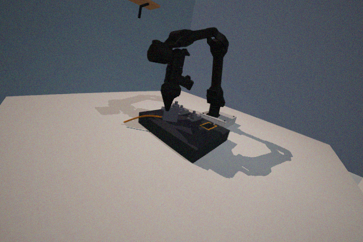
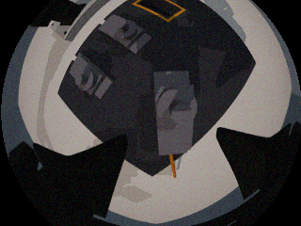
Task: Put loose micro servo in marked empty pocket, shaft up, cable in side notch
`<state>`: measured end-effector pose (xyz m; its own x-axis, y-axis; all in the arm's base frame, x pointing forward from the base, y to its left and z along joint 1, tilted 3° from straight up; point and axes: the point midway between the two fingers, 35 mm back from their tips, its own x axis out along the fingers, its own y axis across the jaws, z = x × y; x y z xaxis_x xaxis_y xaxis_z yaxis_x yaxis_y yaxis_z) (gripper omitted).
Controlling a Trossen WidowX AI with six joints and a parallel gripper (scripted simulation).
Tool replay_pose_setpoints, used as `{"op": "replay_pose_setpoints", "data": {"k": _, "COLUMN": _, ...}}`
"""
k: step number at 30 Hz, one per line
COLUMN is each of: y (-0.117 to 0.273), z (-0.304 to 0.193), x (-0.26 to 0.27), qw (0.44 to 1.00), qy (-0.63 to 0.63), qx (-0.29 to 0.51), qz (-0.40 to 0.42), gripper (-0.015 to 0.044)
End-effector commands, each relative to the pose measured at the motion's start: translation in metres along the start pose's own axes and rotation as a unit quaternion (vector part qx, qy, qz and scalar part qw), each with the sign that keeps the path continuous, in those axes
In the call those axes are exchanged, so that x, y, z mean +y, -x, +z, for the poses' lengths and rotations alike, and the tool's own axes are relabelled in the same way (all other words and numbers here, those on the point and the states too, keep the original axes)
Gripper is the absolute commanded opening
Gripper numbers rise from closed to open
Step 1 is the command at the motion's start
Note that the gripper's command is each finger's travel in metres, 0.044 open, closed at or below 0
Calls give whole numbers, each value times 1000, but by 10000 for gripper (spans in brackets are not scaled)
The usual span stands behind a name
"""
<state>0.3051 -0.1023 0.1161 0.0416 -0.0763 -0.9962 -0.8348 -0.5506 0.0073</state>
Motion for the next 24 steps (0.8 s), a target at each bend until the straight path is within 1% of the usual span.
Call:
{"op": "replay_pose_setpoints", "data": {"k": 1, "y": -5, "z": 1, "x": 0, "qw": 1000, "qy": 3, "qx": -5, "qz": 2, "gripper": 361}}
{"op": "replay_pose_setpoints", "data": {"k": 10, "y": -5, "z": 1, "x": 0, "qw": 1000, "qy": 3, "qx": -5, "qz": 2, "gripper": 125}}
{"op": "replay_pose_setpoints", "data": {"k": 16, "y": -5, "z": 1, "x": 0, "qw": 1000, "qy": 3, "qx": -5, "qz": 2, "gripper": 85}}
{"op": "replay_pose_setpoints", "data": {"k": 19, "y": 0, "z": 1, "x": 0, "qw": 1000, "qy": 3, "qx": -5, "qz": 2, "gripper": 6}}
{"op": "replay_pose_setpoints", "data": {"k": 24, "y": 21, "z": 3, "x": 1, "qw": 1000, "qy": 3, "qx": -5, "qz": 2, "gripper": 0}}
